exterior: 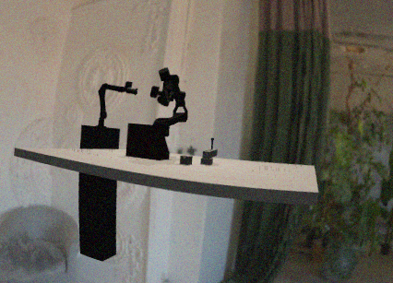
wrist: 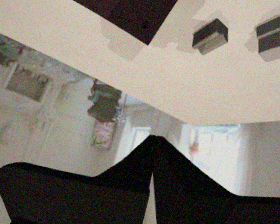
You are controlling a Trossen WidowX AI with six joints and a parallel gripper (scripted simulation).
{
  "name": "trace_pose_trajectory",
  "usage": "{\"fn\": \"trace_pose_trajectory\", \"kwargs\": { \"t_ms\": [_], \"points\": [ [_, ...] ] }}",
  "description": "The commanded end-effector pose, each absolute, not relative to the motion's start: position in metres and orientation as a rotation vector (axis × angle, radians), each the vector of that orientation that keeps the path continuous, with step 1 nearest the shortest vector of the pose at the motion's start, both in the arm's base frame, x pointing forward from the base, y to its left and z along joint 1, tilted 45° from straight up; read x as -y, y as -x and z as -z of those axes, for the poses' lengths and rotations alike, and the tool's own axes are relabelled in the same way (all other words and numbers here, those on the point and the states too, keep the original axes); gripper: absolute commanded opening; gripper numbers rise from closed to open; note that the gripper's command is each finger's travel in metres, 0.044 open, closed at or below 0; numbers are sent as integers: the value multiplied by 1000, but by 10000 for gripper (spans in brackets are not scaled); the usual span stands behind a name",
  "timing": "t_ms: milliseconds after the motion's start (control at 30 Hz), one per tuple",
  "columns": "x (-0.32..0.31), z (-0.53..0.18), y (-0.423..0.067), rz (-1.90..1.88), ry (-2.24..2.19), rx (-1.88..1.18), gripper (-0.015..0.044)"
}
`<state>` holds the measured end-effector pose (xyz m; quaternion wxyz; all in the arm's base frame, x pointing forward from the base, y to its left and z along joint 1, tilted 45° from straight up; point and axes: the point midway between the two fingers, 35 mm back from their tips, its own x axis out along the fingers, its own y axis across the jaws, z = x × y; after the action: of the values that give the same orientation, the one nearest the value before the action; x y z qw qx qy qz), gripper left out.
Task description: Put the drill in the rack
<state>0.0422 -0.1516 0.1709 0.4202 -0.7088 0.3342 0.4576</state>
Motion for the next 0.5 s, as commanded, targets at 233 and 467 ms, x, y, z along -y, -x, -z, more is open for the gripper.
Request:
{"fn": "trace_pose_trajectory", "kwargs": {
  "t_ms": [233,467],
  "points": [
    [146,-166,-150,-1397,1968,-169,0],
    [100,-152,-223,-1558,1971,288,0]
  ]
}}
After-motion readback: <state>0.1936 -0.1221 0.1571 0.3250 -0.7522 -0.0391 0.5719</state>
